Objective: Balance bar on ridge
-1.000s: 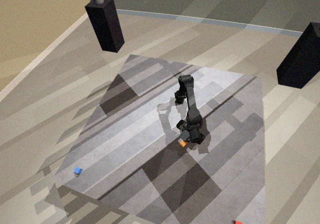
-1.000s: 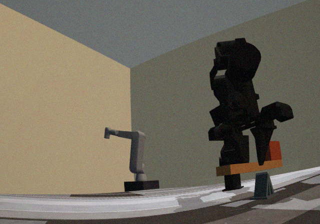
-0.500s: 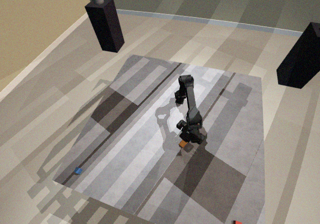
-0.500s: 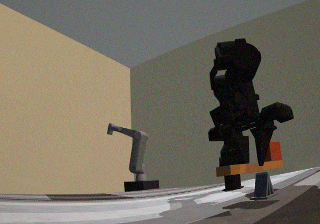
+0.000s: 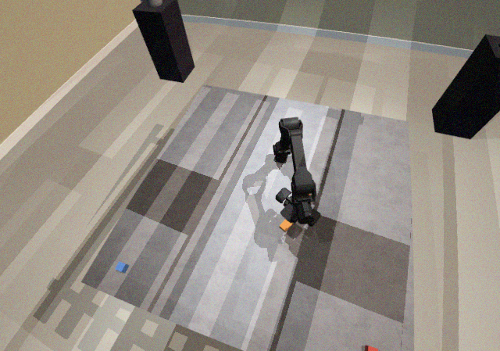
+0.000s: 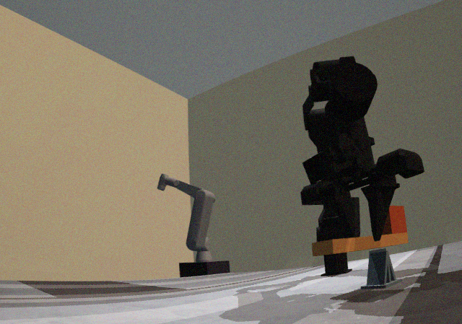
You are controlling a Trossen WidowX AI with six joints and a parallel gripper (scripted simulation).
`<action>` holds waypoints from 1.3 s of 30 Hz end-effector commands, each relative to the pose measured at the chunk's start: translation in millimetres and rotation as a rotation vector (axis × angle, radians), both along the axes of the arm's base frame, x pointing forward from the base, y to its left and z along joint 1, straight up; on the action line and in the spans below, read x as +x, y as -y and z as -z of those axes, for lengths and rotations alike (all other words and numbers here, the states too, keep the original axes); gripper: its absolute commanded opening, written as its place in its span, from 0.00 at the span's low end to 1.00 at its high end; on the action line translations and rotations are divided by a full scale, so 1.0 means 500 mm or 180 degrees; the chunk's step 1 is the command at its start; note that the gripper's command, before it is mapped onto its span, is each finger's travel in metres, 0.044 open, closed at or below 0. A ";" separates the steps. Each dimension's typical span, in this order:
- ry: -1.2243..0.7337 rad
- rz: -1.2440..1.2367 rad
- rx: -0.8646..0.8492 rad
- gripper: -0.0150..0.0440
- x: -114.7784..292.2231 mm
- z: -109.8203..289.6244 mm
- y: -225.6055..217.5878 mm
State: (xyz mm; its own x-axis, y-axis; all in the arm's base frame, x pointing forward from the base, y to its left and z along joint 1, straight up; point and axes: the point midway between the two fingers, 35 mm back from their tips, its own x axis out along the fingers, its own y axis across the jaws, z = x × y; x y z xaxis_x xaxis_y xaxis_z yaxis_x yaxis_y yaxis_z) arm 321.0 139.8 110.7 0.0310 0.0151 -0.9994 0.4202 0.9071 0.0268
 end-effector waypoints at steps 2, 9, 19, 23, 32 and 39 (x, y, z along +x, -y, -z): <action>0.0001 0.0010 -0.0004 0.25 0.000 0.001 0.001; 0.0001 0.0010 -0.0004 0.25 0.000 0.002 0.001; 0.0001 0.0010 -0.0004 0.25 0.000 0.004 0.001; 0.0001 0.0010 -0.0004 0.25 0.000 0.005 0.001; 0.0001 0.0010 -0.0004 0.25 -0.001 0.006 0.001; 0.0001 0.0010 -0.0004 0.25 -0.001 0.007 0.001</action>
State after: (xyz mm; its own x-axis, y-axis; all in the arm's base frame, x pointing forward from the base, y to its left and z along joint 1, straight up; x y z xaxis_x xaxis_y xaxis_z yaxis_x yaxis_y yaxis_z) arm 320.9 139.7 108.2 0.0321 0.0154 -0.9994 0.4204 0.9069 0.0275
